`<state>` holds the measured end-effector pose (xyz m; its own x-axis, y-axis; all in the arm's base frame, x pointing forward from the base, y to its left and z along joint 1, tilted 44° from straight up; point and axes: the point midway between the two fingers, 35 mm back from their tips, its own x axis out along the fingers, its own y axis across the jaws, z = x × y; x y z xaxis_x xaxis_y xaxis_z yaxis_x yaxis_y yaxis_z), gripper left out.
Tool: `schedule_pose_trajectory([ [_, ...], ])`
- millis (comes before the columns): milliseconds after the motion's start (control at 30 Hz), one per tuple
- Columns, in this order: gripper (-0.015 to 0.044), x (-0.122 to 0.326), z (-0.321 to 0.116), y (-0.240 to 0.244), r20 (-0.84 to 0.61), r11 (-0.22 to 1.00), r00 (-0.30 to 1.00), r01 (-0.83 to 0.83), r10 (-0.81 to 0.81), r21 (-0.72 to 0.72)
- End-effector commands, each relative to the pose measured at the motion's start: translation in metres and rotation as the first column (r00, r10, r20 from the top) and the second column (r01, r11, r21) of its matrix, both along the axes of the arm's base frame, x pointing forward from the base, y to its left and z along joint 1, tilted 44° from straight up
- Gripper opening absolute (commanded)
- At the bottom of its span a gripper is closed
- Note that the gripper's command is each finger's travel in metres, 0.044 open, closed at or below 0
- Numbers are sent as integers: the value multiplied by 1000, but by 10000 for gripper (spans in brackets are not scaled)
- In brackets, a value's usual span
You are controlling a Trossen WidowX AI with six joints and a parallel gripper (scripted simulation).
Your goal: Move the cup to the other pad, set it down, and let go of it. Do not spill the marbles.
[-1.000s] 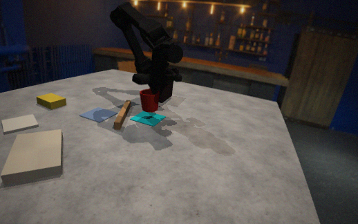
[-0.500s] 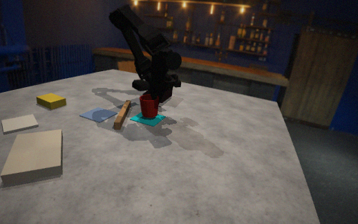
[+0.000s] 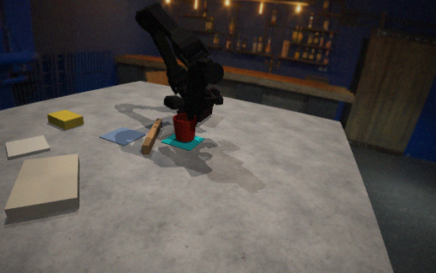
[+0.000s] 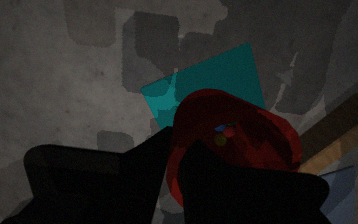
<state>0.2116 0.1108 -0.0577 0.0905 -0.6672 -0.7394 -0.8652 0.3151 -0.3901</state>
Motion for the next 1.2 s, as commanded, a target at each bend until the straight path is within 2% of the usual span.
schedule_pose_trajectory([
  [0, 0, 0, 0, 0, 0, 1000, 1000, 1, -1, 0],
  [33, 0, 0, 0, 0, 0, 1000, 1000, 1, -1, 0],
  [200, 128, 0, 0, 0, 0, 1000, 1000, 1, -1, 0],
  [1167, 128, -1, 22, 21, -1, 1000, 1000, -3, 3, -1],
])
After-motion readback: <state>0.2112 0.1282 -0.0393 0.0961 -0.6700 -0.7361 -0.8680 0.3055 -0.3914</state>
